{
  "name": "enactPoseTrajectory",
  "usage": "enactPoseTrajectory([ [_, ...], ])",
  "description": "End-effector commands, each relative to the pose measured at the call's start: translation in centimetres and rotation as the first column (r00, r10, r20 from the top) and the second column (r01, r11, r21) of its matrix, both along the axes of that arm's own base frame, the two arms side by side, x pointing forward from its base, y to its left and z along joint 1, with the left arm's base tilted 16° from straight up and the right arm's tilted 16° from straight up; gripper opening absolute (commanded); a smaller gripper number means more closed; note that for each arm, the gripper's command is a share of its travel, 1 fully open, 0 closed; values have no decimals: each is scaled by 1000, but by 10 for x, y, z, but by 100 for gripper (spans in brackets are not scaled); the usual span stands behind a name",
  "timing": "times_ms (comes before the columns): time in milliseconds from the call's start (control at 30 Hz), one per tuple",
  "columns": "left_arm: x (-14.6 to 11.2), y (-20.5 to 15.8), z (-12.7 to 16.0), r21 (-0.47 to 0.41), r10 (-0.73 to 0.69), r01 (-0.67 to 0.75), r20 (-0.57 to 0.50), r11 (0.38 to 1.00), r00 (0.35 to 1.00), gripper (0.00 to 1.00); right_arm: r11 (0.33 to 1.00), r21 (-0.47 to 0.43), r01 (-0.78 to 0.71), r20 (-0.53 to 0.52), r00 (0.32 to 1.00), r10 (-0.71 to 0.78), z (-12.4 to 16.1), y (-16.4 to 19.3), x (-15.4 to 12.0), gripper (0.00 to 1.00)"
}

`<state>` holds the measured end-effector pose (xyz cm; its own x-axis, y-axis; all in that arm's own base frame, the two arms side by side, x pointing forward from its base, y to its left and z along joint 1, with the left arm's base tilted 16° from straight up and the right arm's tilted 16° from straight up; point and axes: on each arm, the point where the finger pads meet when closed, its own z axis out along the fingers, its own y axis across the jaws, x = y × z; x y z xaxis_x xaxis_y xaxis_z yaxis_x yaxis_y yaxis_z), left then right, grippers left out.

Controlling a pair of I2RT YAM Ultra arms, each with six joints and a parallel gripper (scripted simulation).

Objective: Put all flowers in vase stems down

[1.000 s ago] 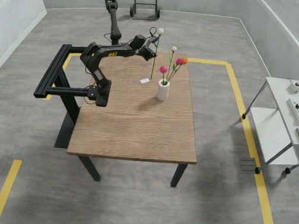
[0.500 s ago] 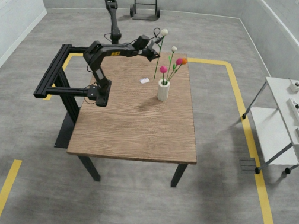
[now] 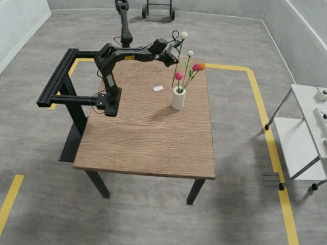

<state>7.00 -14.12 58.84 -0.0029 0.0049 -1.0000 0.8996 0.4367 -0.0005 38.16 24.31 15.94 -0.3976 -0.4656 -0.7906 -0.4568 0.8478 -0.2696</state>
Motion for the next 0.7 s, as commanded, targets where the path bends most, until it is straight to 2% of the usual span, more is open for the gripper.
enactPoseTrajectory([
  [0,-5,8,8,-28,-3,3,10,1000,1000,30,999,23,22,38,999,-23,14,1,17,0],
  [200,-5,8,8,-28,-3,3,10,1000,1000,30,998,21,61,51,997,-62,17,-4,43,0],
  [367,-5,8,8,-28,-3,3,10,1000,1000,30,997,19,76,38,996,-77,14,-6,47,0],
  [667,-5,8,8,-28,-3,3,10,1000,1000,30,998,27,57,43,997,-58,18,-2,33,0],
])
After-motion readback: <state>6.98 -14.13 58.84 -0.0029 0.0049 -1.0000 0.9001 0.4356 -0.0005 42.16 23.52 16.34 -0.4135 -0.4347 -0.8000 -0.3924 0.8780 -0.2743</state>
